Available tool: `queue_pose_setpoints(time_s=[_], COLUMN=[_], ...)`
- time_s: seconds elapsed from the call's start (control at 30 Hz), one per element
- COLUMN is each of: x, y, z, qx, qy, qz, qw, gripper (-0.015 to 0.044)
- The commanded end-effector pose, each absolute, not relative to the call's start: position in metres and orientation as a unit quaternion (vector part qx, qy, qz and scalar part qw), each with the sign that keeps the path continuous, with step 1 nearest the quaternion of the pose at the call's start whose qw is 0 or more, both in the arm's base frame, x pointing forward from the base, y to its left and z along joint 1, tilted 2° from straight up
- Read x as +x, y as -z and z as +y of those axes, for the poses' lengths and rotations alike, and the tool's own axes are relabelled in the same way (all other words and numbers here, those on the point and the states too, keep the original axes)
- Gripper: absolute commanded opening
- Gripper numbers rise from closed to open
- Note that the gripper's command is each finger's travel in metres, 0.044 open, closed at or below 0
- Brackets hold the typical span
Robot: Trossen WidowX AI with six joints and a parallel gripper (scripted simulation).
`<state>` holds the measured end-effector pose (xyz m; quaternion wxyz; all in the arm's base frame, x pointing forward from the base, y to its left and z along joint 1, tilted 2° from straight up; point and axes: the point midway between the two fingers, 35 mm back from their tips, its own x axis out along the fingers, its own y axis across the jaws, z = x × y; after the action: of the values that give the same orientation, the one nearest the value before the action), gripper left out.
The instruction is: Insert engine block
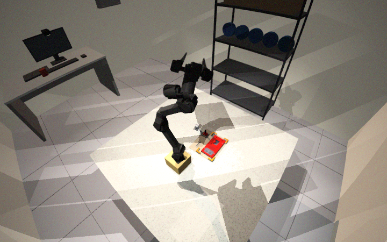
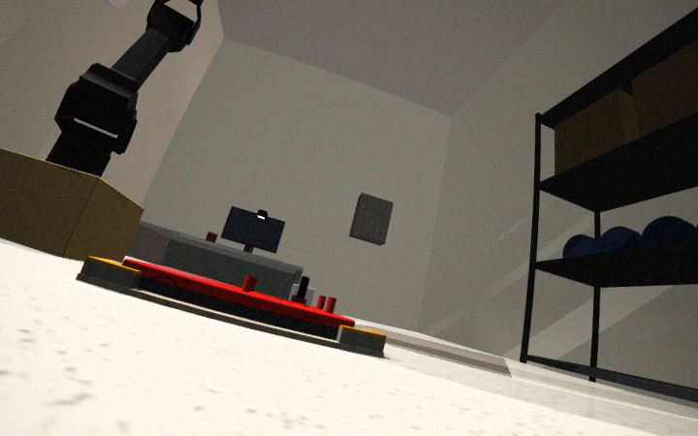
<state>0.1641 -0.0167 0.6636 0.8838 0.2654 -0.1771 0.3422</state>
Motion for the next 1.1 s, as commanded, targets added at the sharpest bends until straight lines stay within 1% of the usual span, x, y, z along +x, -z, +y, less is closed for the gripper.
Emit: queue_pose_setpoints(time_s=[0.0, 0.03, 0.33, 0.57, 1.07], x=[0.164, 0.164, 0.174, 0.182, 0.229], y=[-0.664, -0.664, -0.665, -0.668, -0.660], z=[-0.017, -0.017, -0.020, -0.024, -0.052], qx=[0.265, 0.266, 0.309, 0.305, 0.328], qy=[-0.342, -0.343, -0.368, -0.377, -0.352], qz=[-0.177, -0.177, -0.175, -0.201, -0.219], qw=[0.884, 0.883, 0.859, 0.851, 0.849], gripper=[0.0426, 0.0440, 0.0440, 0.0440, 0.0440])
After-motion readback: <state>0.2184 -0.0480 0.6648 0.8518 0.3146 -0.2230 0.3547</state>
